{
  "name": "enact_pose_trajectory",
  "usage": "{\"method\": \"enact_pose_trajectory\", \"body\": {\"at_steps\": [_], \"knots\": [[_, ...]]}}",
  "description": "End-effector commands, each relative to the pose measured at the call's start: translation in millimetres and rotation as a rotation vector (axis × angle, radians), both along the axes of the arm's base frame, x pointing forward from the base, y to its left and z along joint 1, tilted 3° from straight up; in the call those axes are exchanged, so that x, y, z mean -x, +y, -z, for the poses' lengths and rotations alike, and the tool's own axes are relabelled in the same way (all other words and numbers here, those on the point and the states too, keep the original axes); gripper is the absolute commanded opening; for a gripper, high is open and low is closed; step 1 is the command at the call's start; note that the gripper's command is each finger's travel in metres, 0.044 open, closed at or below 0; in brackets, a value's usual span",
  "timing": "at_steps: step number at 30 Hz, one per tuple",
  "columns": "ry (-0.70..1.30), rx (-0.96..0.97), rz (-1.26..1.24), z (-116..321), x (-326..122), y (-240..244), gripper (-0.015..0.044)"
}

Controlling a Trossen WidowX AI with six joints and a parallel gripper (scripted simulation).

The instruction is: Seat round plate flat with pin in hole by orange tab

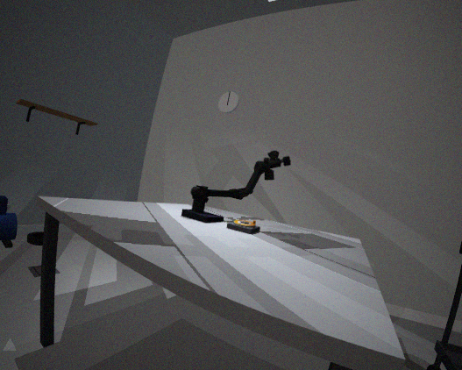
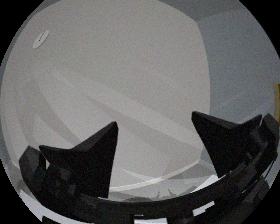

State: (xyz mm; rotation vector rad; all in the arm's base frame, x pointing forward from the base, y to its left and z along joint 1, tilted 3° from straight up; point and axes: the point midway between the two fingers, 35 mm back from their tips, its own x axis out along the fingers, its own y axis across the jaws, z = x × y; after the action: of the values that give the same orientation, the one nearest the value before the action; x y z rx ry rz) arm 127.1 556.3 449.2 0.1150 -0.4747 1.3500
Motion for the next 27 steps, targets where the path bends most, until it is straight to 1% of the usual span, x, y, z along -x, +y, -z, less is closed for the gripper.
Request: {"method": "enact_pose_trajectory", "body": {"at_steps": [1, 3, 4, 9, 10, 15, 17, 18, 21, 24, 25, 27], "knots": [[-0.008, -0.013, -0.004, -6, 5, -2, 0.0374], [-0.079, -0.112, -0.026, -46, 41, -23, 0.0321], [-0.104, -0.143, -0.03, -57, 51, -30, 0.0295], [-0.175, -0.253, -0.034, -95, 80, -58, 0.0164], [-0.187, -0.306, -0.027, -112, 87, -74, 0.0137], [-0.267, -0.491, -0.012, -164, 124, -131, 0.0006], [-0.291, -0.546, 0.001, -178, 133, -150, 0.0], [-0.313, -0.599, 0.025, -191, 138, -171, 0.0], [-0.349, -0.712, 0.058, -214, 154, -214, 0.0], [-0.371, -0.822, 0.096, -234, 165, -257, 0.0], [-0.373, -0.84, 0.097, -237, 167, -265, 0.0], [-0.377, -0.924, 0.109, -251, 173, -302, 0.0]]}}
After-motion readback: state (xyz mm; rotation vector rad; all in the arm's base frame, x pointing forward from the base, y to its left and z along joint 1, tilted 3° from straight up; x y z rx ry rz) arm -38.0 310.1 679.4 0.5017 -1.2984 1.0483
